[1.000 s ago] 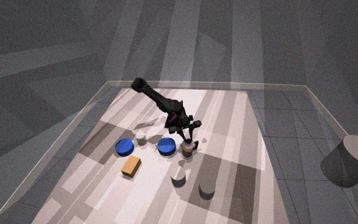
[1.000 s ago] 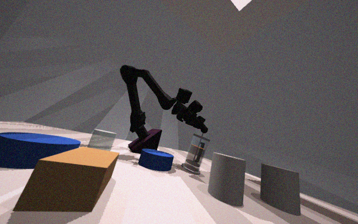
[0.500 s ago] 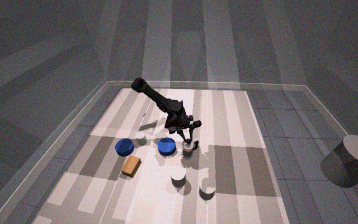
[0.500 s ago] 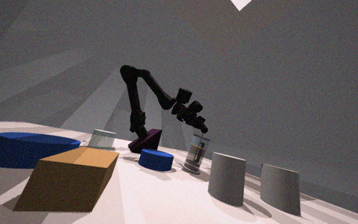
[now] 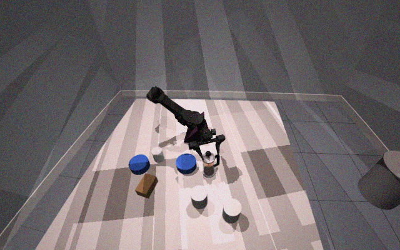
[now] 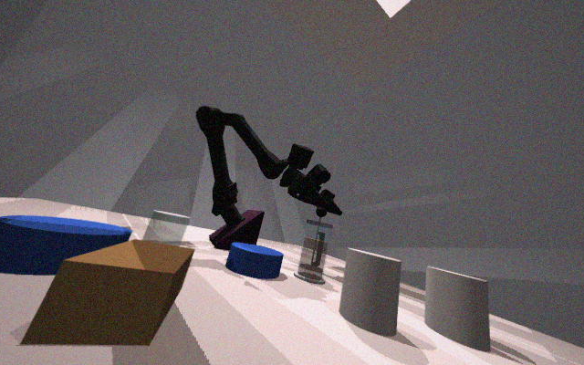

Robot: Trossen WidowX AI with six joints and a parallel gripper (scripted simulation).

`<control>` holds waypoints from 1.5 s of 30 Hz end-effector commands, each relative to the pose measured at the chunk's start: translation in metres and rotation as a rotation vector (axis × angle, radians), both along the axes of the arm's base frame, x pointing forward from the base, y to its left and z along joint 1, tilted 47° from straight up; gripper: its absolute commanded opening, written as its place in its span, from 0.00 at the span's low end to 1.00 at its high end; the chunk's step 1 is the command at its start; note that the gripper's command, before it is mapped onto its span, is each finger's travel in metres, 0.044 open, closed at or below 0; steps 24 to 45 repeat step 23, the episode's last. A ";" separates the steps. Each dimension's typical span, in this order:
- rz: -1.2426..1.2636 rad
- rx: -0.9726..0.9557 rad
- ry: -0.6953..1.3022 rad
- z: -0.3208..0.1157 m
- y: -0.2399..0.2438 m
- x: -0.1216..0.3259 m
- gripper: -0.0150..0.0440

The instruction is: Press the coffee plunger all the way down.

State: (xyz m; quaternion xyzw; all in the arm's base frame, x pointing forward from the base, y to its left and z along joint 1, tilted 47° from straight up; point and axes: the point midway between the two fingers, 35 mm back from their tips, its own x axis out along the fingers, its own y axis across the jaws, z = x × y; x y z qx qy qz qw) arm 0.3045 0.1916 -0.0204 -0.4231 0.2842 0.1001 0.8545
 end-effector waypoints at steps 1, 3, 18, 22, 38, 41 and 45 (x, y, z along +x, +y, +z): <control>0.001 0.002 0.002 0.000 0.000 0.000 1.00; 0.000 0.002 0.004 0.004 0.005 -0.002 1.00; -0.010 -0.015 0.014 0.063 0.043 -0.030 1.00; -0.010 -0.015 0.014 0.062 0.042 -0.030 1.00; -0.010 -0.015 0.014 0.062 0.042 -0.030 1.00; -0.010 -0.015 0.014 0.062 0.042 -0.030 1.00; -0.010 -0.015 0.014 0.062 0.042 -0.030 1.00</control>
